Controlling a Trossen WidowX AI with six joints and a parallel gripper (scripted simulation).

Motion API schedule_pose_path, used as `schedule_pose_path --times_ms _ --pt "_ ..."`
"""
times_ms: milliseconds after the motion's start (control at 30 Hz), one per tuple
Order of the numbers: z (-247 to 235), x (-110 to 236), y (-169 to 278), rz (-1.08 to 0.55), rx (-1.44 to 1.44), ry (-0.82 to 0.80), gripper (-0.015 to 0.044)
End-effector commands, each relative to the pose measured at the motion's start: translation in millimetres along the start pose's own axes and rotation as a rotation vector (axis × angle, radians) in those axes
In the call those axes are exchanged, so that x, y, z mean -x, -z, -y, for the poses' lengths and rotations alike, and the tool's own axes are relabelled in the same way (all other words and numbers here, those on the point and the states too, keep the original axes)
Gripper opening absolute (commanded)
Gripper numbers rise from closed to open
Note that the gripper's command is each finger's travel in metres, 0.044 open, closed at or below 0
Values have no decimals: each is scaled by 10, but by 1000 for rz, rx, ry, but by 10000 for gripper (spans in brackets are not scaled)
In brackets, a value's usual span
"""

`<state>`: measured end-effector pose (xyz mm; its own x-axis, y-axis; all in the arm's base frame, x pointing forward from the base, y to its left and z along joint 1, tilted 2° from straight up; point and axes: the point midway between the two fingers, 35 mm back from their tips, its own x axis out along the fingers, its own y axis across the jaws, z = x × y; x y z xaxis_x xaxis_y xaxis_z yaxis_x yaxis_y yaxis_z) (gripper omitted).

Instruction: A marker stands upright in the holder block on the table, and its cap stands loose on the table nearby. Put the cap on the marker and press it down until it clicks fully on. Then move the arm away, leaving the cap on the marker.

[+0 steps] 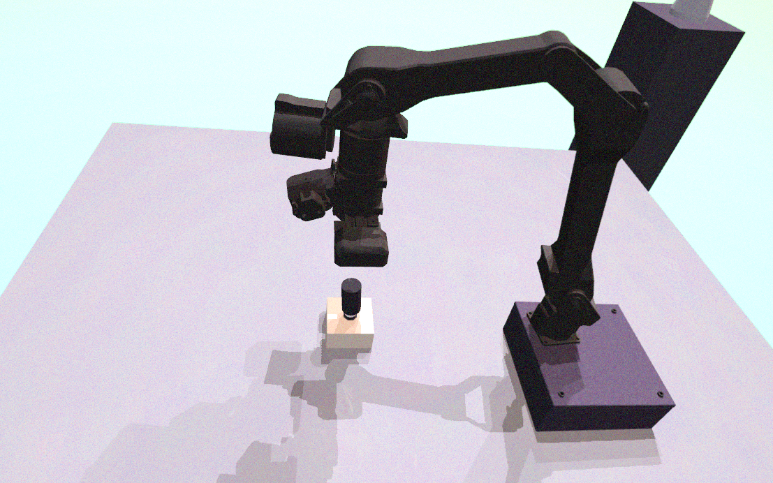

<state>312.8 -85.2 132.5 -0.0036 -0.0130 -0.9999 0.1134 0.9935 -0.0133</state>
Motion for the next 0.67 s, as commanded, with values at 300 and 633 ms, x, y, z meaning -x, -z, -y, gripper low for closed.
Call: schedule_pose_path --times_ms 300,633 --pt "-4 297 29 15 -3 2 157" --pt "-4 297 29 15 -3 2 420"
